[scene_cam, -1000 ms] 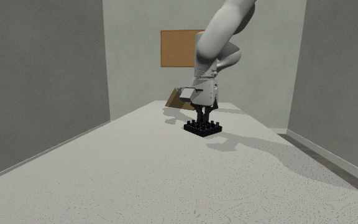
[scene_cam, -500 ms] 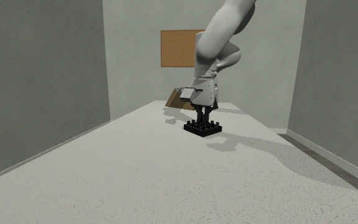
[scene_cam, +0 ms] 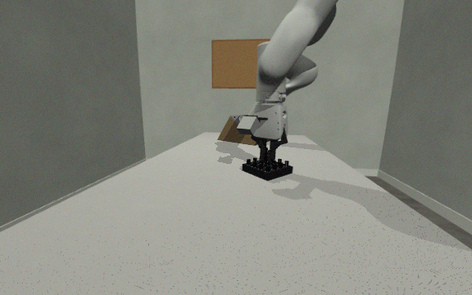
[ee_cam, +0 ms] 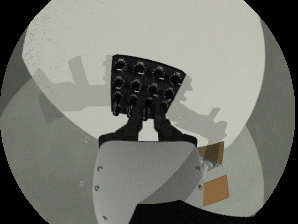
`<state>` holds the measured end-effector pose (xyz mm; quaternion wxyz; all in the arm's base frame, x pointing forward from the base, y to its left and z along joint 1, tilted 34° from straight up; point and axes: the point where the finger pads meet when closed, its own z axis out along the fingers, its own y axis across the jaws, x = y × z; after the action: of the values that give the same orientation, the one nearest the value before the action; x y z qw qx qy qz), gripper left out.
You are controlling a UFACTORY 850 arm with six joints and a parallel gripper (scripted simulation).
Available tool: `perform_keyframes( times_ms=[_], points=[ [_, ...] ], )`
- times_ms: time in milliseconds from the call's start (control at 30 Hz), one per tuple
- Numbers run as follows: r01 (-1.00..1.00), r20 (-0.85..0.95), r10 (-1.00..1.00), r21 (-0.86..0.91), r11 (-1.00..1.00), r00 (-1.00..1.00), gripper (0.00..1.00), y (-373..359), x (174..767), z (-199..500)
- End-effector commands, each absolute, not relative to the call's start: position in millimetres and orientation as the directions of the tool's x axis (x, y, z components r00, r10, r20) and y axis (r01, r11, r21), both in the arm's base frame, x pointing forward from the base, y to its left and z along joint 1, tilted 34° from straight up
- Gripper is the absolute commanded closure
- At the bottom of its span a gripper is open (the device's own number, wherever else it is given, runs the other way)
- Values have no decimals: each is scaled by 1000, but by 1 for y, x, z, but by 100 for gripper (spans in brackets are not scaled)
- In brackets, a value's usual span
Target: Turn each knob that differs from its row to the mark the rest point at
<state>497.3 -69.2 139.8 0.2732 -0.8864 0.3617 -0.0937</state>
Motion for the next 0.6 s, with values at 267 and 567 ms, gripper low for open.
perform_keyframes(
  times_ms=[267, 567],
  points=[
    [-590, -30, -693, -553, -589, 721, 92, -70, 498, 140],
    [-590, -30, -693, -553, -589, 721, 92, -70, 498, 140]
  ],
)
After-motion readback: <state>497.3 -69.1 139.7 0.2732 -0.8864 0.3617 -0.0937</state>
